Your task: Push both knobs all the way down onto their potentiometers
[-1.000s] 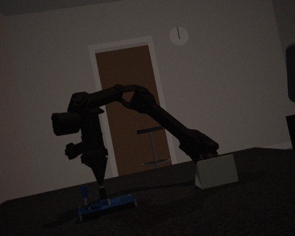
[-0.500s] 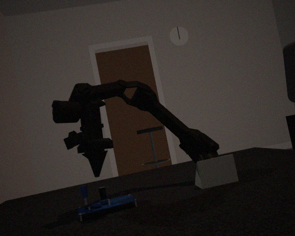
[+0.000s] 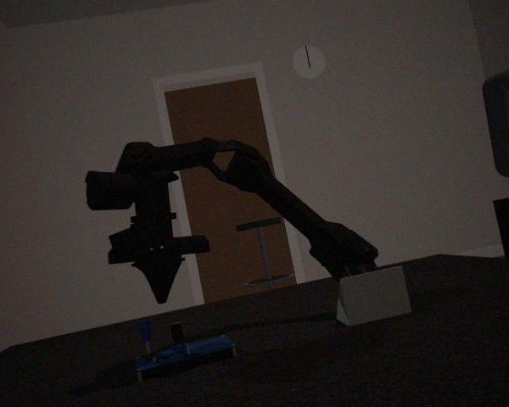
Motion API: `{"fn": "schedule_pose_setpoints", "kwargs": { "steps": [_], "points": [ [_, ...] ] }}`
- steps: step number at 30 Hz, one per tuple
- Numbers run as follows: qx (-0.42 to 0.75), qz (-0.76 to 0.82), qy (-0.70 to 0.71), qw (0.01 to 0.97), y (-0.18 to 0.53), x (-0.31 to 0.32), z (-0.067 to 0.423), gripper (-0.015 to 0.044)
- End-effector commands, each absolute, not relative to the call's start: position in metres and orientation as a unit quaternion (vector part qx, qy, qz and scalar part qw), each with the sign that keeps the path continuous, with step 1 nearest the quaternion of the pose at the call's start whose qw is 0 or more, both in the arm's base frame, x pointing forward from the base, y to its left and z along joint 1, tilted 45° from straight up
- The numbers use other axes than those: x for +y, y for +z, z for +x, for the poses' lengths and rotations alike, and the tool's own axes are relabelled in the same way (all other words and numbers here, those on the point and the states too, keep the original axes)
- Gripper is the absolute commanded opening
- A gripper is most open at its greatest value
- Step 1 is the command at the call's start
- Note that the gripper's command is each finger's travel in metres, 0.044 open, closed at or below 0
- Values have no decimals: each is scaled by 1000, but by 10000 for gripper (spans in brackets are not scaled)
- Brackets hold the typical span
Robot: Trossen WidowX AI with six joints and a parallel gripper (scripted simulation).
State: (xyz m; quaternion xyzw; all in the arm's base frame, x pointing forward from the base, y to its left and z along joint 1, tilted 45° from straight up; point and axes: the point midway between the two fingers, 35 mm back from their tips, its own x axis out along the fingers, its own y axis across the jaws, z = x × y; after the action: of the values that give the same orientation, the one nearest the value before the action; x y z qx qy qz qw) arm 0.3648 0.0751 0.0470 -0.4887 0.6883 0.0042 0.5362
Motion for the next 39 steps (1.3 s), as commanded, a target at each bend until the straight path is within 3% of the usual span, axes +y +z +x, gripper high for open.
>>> {"fn": "schedule_pose_setpoints", "kwargs": {
  "steps": [1,39],
  "points": [
    [684,-525,48,505,50,75,369,0],
    [508,-735,444,70,65,75,387,0]
  ]
}}
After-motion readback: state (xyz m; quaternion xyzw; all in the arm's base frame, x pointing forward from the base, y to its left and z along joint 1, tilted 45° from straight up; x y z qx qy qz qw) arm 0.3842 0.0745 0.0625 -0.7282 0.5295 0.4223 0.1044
